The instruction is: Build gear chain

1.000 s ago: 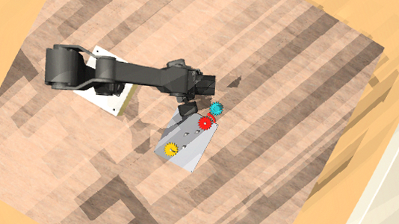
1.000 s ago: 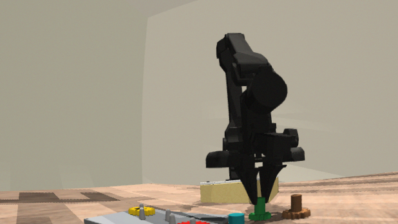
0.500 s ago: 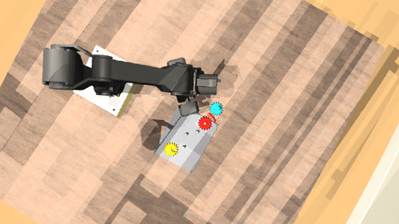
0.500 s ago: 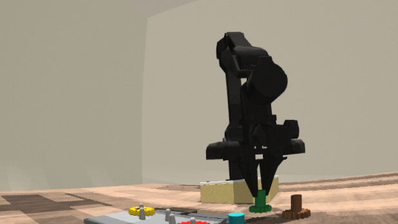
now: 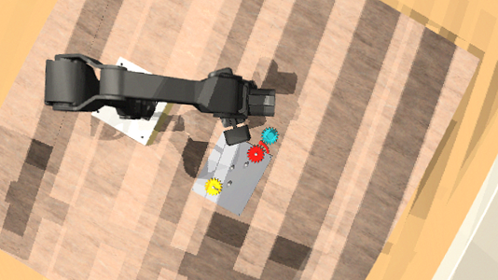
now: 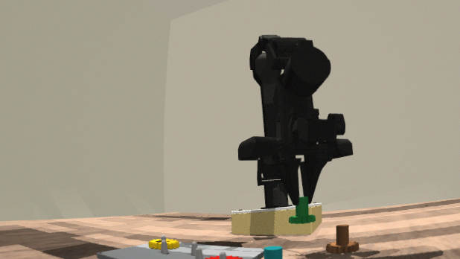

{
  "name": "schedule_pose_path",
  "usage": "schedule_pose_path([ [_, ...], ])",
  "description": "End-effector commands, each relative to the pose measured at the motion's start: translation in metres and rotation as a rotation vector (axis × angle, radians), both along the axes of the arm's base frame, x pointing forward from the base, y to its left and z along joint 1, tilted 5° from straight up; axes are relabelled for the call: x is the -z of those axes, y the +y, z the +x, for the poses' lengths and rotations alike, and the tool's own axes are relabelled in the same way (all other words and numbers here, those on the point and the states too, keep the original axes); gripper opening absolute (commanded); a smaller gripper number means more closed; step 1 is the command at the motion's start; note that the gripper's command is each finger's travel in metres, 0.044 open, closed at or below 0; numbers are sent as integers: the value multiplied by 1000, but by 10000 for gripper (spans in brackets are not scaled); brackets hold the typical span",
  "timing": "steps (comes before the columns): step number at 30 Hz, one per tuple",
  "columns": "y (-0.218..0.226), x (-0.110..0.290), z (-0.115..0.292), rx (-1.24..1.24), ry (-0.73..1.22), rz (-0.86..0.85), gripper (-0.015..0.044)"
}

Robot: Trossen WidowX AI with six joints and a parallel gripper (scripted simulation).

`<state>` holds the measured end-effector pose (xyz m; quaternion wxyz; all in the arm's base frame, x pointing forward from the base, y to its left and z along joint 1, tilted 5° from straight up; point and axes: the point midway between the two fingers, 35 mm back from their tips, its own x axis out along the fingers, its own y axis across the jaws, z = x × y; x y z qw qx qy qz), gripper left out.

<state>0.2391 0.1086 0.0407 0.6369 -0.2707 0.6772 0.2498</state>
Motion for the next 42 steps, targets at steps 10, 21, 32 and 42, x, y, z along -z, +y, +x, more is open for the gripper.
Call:
schedule_pose_path([
  [10,3,-36,1,5,-5,0,0],
  [21,3,-65,-2,4,-5,1,0],
  [32,2,-92,-7,5,-4,0,0],
  [42,-6,-85,9,8,-8,4,0],
])
